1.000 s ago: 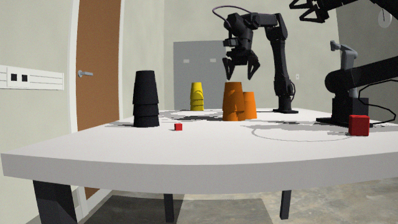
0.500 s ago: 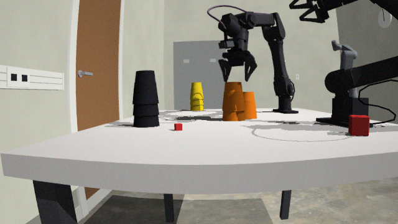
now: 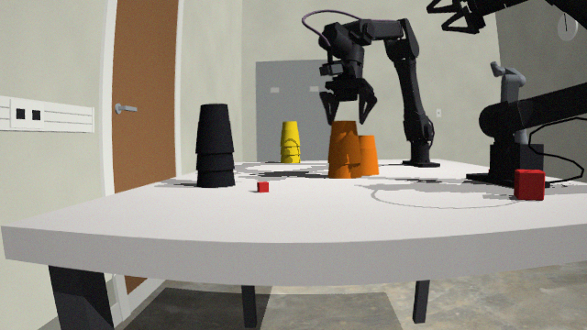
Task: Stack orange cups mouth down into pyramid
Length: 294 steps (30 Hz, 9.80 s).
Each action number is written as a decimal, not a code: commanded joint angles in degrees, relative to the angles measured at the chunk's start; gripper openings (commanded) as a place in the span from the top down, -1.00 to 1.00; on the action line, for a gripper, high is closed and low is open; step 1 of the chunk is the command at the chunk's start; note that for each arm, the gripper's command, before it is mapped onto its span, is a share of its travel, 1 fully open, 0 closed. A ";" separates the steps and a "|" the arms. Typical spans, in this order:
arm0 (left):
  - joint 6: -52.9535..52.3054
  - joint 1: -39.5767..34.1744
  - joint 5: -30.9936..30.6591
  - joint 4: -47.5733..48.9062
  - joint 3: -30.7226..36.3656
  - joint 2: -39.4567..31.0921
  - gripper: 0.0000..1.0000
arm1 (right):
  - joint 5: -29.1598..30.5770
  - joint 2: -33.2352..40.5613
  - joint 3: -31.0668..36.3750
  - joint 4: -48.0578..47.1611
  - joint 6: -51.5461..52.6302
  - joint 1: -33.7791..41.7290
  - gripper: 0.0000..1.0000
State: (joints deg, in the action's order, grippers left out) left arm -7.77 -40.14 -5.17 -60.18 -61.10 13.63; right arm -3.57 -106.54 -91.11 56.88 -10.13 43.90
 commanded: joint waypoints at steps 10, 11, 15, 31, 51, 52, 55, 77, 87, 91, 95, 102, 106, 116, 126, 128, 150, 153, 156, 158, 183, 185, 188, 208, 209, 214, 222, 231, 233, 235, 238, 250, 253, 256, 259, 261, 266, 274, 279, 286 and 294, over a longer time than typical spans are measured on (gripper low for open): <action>0.07 -0.15 0.13 0.66 -1.59 0.19 -1.00 | -0.08 -0.94 0.98 -4.24 0.10 -0.02 -0.65; 0.07 -0.15 0.13 0.66 -1.59 0.19 -1.00 | -0.08 -1.08 1.13 -4.52 0.15 -0.01 -0.65; 0.07 -0.15 0.13 0.66 -1.59 0.19 -1.00 | -0.06 -1.61 1.70 -5.64 0.33 0.15 -0.65; 0.07 -0.15 0.13 0.66 -1.59 0.19 -1.00 | -0.06 -1.38 1.33 -6.24 0.43 0.24 -0.56; 0.07 -0.15 0.13 0.66 -1.59 0.19 -1.00 | -0.27 -0.67 2.21 -6.29 0.05 0.00 -0.05; 0.07 -0.15 0.13 0.66 -1.59 0.19 -1.00 | -0.27 -0.67 2.21 -6.29 0.05 0.00 -0.05; 0.07 -0.15 0.13 0.66 -1.59 0.19 -1.00 | -0.27 -0.67 2.21 -6.29 0.05 0.00 0.40; 0.07 -0.15 0.13 0.66 -1.59 0.19 -1.00 | -0.29 -0.65 -6.54 3.02 0.04 -0.05 1.00; 0.07 -0.15 0.13 0.66 -1.59 0.19 -1.00 | -0.30 -1.43 -13.84 9.54 0.05 -0.08 1.00; 0.07 -0.15 0.13 0.66 -1.59 0.19 -1.00 | -0.31 -2.57 -17.88 12.90 0.04 -0.10 1.00; 0.07 -0.15 0.13 0.66 -1.59 0.19 -1.00 | -0.31 -3.27 -21.41 15.72 0.04 -0.10 1.00; 0.07 -0.15 0.13 0.66 -1.59 0.19 -1.00 | -0.27 -2.72 -23.53 16.52 0.19 -0.08 1.00; 0.07 -0.15 0.13 0.66 -1.59 0.19 -1.00 | -0.23 -1.55 -21.19 15.11 0.29 -0.02 1.00; 0.07 -0.15 0.13 0.66 -1.59 0.19 -1.00 | 0.26 5.66 -11.14 14.87 0.52 0.48 1.00; 0.07 -0.15 0.13 0.66 -1.59 0.19 -1.00 | 0.36 6.26 -8.90 11.05 0.72 0.61 1.00; 0.07 -0.15 0.13 0.66 -1.59 0.19 -1.00 | 0.36 6.39 -7.67 10.40 0.74 0.65 1.00; 0.07 -0.15 0.13 0.66 -1.59 0.19 -1.00 | 0.36 5.69 -10.34 12.58 1.10 1.06 1.00; 0.07 -0.15 0.13 0.66 -1.59 0.19 -1.00 | 0.39 5.70 -9.39 11.66 1.06 1.08 1.00; 0.07 -0.15 0.13 0.66 -1.59 0.19 -1.00 | 0.40 5.67 -8.68 11.34 1.04 1.09 1.00; 0.07 -0.15 0.13 0.66 -1.59 0.19 -1.00 | 0.42 5.66 -7.82 10.73 1.06 1.10 1.00; 0.07 -0.15 0.13 0.66 -1.59 0.19 -1.00 | -0.04 6.80 -2.98 7.04 -0.02 0.24 1.00; 0.07 -0.15 0.13 0.66 -1.59 0.19 -1.00 | -0.04 6.83 -2.71 6.80 0.01 0.24 1.00; 0.07 -0.15 0.13 0.66 -1.59 0.19 -1.00 | -0.04 6.86 -2.44 6.57 0.01 0.24 1.00; 0.07 -0.15 0.13 0.66 -1.59 0.19 -1.00 | -0.19 7.51 -5.68 10.52 -0.17 -0.10 -1.00; 0.07 -0.15 0.13 0.66 -1.59 0.19 -1.00 | -0.24 7.74 -6.40 11.44 -0.20 -0.14 -1.00; 0.07 -0.15 0.13 0.66 -1.59 0.19 -1.00 | -0.45 8.75 -12.10 17.96 -0.47 -0.43 -1.00; 0.98 1.20 0.71 5.22 -1.59 1.20 -1.00 | 1.10 8.60 -13.89 17.49 0.99 -0.53 -1.00; 4.17 11.99 6.80 28.57 0.34 12.44 -1.00 | 4.09 17.11 -2.40 7.61 4.13 0.97 -1.00; 4.65 15.68 7.92 34.03 0.57 16.34 -1.00 | 4.63 18.92 -0.13 6.16 4.59 1.21 -1.00; 5.15 20.44 7.59 38.93 0.84 20.65 -1.00 | 5.03 20.26 1.56 5.15 4.90 1.41 -1.00; 6.18 28.10 6.12 45.90 1.75 27.54 -1.00 | 5.47 21.88 3.66 4.10 5.18 1.69 -1.00; 8.13 40.12 5.18 60.75 0.89 45.78 -1.00 | 5.58 23.15 4.92 3.55 5.25 1.92 -1.00; 8.14 40.48 5.17 60.14 0.87 45.97 -1.00 | 5.56 23.15 4.93 3.53 5.21 1.92 -1.00; 8.11 40.29 5.15 60.20 0.87 46.02 -1.00 | 5.56 23.14 4.93 3.53 5.21 1.92 -1.00; 7.90 40.28 5.18 60.36 0.83 46.15 -1.00 | 5.57 23.14 4.93 3.52 5.21 1.92 -1.00; 7.90 40.28 5.18 60.39 0.83 46.17 -1.00 | 5.25 22.60 4.73 4.23 4.86 1.59 -1.00; 7.90 40.28 5.18 60.41 0.82 46.20 -1.00 | 8.15 25.79 6.98 -1.15 4.51 -0.09 -1.00; 7.90 40.28 5.18 60.42 0.82 46.21 -1.00 | 10.52 37.32 14.71 -10.58 3.41 -7.56 -1.00; 7.90 40.28 5.18 60.42 0.82 46.21 -1.00 | 8.43 44.32 19.97 -21.16 2.08 -16.49 -1.00; 7.90 40.28 5.18 60.42 0.82 46.21 -1.00 | 4.91 50.48 26.11 -35.74 4.04 -29.68 -1.00; 7.90 40.28 5.18 60.42 0.82 46.21 -1.00 | 2.88 49.11 29.60 -49.19 7.84 -38.60 -1.00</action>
State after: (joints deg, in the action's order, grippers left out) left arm -0.05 -0.08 0.14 -1.37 -59.96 60.64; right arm 0.78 -57.12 -62.63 16.03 -4.58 7.86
